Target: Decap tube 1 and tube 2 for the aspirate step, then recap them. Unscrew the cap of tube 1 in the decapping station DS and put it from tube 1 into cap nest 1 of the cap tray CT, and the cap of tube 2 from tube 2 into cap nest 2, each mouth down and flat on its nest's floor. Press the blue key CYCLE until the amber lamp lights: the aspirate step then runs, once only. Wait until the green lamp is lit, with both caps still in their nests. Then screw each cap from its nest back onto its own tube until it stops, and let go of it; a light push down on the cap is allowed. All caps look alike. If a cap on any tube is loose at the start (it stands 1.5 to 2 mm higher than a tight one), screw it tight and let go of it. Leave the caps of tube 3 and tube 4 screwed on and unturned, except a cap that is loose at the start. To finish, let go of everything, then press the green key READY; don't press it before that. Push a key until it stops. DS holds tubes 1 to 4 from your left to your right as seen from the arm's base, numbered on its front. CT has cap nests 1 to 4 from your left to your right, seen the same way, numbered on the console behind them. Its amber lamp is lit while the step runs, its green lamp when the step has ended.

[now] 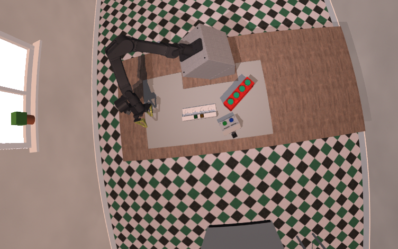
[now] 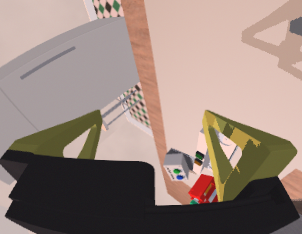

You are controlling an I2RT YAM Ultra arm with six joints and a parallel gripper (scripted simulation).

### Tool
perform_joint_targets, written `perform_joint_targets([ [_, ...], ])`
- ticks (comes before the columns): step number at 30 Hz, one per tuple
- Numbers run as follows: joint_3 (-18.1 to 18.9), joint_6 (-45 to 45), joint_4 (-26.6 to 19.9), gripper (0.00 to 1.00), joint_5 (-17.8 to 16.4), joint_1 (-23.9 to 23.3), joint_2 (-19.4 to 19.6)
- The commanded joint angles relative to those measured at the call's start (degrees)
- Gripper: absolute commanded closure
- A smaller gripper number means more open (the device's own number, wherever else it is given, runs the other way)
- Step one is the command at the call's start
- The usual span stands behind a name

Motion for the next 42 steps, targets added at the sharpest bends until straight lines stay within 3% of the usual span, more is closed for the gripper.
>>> perform_joint_targets([
  [1,0.20,0.00,0.12,0.00,-0.07,0.15,-0.37],
  [17,0.20,0.00,0.12,0.00,-0.07,0.15,-0.37],
  [18,0.20,0.00,0.12,0.51,-0.06,0.15,-0.37],
  [42,0.20,0.00,0.12,0.51,-0.06,0.15,-0.37],
])
